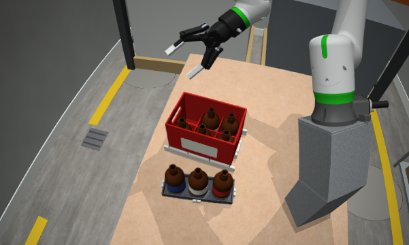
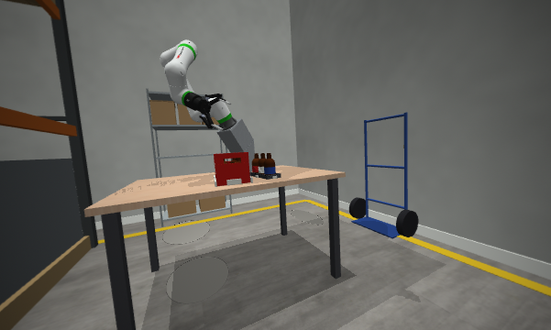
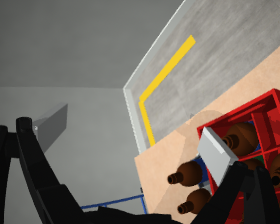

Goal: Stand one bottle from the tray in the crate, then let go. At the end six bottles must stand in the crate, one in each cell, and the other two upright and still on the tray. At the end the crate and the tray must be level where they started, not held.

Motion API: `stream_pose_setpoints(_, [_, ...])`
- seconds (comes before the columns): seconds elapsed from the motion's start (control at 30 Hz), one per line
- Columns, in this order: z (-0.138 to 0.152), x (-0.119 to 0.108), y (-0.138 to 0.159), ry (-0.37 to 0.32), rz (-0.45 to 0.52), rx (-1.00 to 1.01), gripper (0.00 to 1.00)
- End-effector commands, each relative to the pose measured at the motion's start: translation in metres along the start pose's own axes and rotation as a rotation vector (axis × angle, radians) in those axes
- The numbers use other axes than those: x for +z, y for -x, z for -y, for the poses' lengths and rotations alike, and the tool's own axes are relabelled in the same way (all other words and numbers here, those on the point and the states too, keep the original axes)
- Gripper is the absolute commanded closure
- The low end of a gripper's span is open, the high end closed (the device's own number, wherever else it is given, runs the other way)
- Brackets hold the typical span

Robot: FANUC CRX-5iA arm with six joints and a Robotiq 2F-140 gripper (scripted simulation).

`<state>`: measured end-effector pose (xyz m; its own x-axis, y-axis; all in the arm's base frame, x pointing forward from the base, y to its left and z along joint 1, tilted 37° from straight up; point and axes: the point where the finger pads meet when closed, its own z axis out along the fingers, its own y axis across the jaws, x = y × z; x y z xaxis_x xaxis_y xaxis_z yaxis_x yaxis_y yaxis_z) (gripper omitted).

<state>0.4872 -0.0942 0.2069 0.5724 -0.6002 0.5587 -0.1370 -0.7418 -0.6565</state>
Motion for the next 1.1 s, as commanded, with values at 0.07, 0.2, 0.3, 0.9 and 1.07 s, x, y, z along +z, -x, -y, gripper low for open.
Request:
stream_pose_setpoints(0.07, [0.0,0.0,0.0,0.0,0.0,0.0,0.0])
stream_pose_setpoints(0.2, [0.0,0.0,0.0,0.0,0.0,0.0,0.0])
stream_pose_setpoints(0.3, [0.0,0.0,0.0,0.0,0.0,0.0,0.0])
stream_pose_setpoints(0.9, [-0.023,-0.003,0.006,0.132,0.112,-0.212,0.0])
stream_pose_setpoints(1.07, [-0.03,-0.004,0.009,0.167,0.145,-0.265,0.0])
